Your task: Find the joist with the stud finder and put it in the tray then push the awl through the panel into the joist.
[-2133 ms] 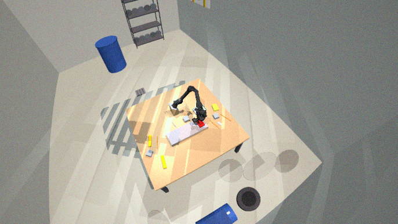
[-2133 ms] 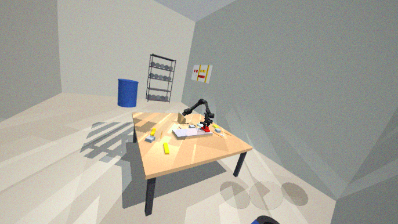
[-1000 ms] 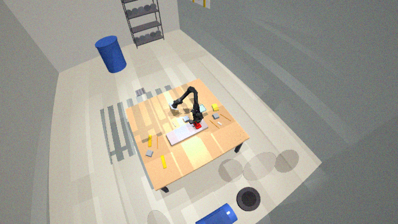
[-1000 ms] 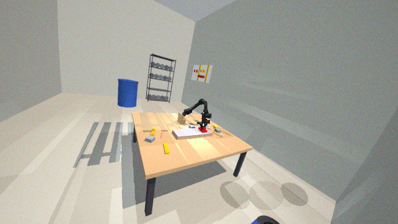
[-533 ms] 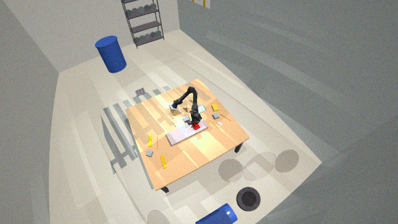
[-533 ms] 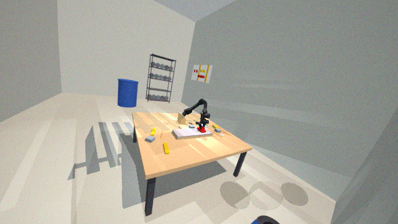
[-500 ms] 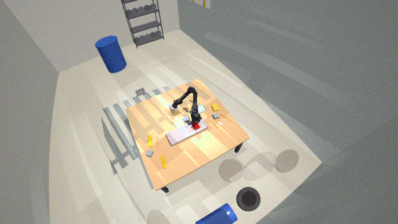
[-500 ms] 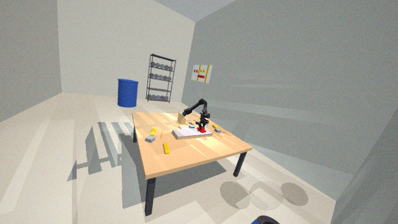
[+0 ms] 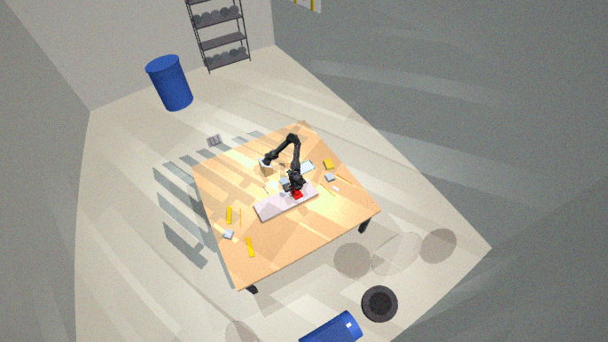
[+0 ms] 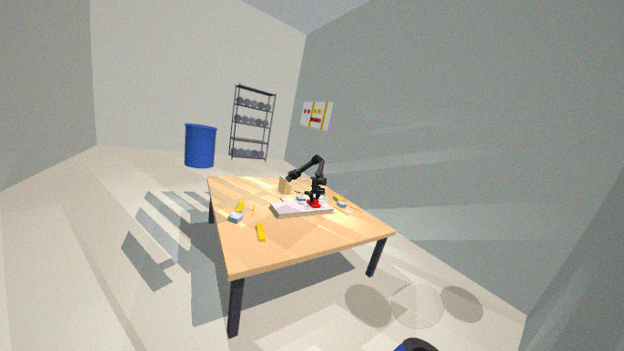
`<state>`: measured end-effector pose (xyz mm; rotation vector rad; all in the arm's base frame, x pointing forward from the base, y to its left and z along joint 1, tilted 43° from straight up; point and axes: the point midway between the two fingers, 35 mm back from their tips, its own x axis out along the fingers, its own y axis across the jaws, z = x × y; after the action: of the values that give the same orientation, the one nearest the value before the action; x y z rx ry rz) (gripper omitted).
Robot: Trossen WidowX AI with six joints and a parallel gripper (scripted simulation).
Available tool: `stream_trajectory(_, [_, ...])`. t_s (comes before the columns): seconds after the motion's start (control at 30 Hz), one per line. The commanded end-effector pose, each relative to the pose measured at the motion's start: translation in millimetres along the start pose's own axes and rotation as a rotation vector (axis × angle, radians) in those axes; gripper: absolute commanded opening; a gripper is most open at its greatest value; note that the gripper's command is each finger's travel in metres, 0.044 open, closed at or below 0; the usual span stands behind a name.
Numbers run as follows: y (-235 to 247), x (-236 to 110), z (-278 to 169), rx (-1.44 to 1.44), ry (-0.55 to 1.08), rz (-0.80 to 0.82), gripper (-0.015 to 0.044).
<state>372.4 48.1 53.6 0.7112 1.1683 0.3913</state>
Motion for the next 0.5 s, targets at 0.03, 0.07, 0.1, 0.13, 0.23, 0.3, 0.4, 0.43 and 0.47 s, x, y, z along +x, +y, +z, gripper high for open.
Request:
stream_trajectory(0.03, [-10.0,0.0,-1.5,0.004,0.001,-0.002,0.0])
stream_trajectory(0.07, [-11.6,0.0,-1.6,0.004,0.001,-0.002,0.0])
stream_trajectory(0.1, [-13.2,0.0,-1.6,0.003,0.001,-0.002,0.0])
stream_trajectory(0.13, [-14.7,0.0,-1.6,0.003,0.001,-0.002,0.0])
stream_trajectory(0.23, [-19.5,0.0,-1.6,0.003,0.001,-0.002,0.0])
stream_trajectory(0.3, [-22.6,0.0,-1.6,0.003,0.001,-0.002,0.0])
stream_trajectory(0.4, [-27.4,0.0,-1.7,0.003,0.001,-0.002,0.0])
stream_trajectory(0.43, [-28.9,-0.1,-1.7,0.003,0.001,-0.002,0.0])
stream_trajectory(0.47, [-30.5,-0.1,-1.7,0.003,0.001,-0.002,0.0])
